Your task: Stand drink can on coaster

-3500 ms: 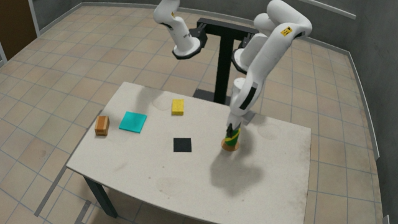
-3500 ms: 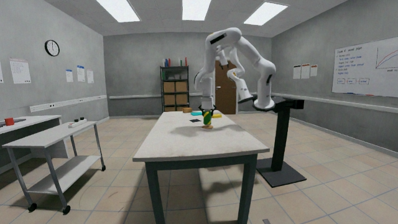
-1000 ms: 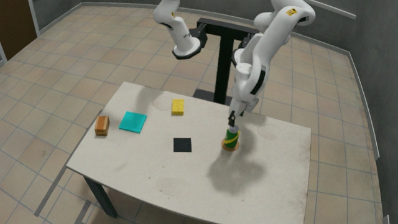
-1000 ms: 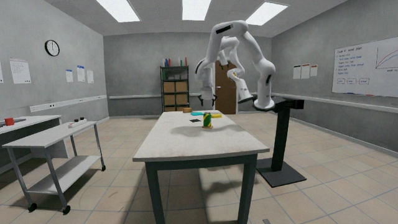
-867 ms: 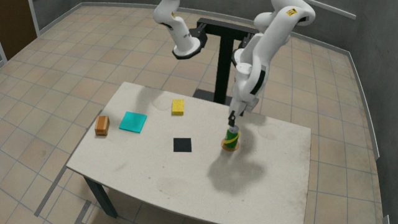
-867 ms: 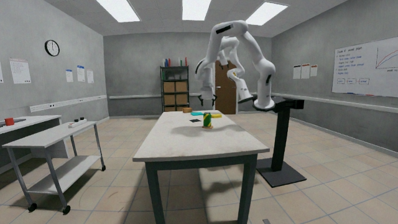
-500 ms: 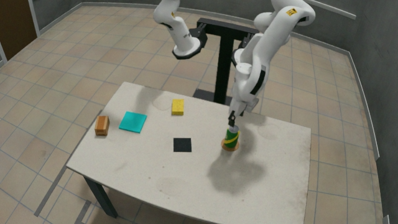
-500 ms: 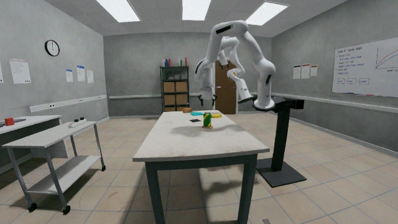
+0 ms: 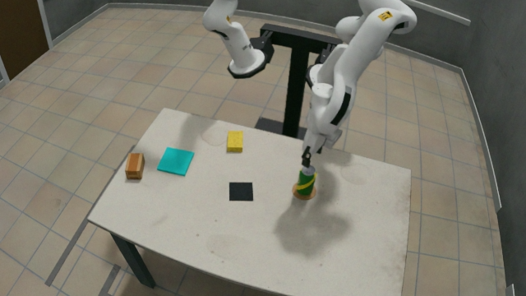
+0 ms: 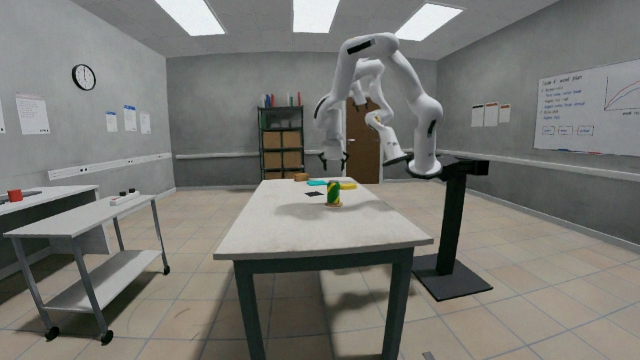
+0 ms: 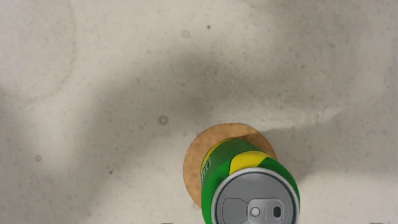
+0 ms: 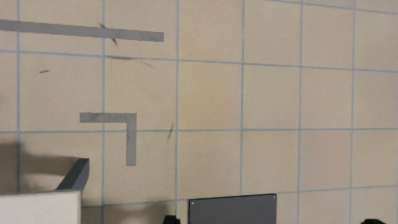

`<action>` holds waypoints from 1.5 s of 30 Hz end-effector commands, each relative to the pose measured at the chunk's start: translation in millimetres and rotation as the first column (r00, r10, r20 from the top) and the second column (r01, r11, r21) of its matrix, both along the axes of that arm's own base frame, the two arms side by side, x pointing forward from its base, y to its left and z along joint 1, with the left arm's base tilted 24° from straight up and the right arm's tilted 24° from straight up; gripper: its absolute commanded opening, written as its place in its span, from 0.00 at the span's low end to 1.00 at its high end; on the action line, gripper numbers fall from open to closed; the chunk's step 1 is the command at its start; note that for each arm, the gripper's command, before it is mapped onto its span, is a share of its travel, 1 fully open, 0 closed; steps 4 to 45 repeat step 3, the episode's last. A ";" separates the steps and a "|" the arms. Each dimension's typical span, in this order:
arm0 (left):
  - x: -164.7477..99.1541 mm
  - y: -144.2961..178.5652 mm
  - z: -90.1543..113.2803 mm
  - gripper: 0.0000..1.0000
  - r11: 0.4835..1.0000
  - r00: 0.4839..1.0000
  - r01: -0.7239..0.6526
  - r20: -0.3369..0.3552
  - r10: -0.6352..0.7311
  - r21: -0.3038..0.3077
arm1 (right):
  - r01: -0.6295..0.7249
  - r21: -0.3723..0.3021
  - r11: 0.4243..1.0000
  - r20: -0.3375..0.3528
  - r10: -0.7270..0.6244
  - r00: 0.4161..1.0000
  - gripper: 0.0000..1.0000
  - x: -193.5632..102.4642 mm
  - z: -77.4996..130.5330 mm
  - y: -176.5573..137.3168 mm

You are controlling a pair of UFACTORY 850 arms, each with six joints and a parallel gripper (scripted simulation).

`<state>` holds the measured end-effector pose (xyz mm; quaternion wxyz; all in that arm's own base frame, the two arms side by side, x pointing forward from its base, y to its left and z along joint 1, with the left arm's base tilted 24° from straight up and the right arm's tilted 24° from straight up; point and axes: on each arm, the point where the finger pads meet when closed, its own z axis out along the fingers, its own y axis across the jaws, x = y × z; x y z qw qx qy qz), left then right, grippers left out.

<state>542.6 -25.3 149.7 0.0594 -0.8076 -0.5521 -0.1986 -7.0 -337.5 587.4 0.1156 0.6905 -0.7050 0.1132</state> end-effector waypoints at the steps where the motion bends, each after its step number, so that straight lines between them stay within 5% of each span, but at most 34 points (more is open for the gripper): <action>1: 0.7 -0.3 0.8 1.00 1.000 1.000 0.000 0.002 0.000 0.000 | 0.000 -0.002 1.000 0.000 0.000 1.000 1.00 0.0 0.9 -0.1; 45: 0.7 -0.3 0.8 1.00 1.000 1.000 0.000 0.002 0.000 0.000 | 0.000 -0.002 1.000 0.000 0.000 1.000 1.00 0.0 0.9 -0.1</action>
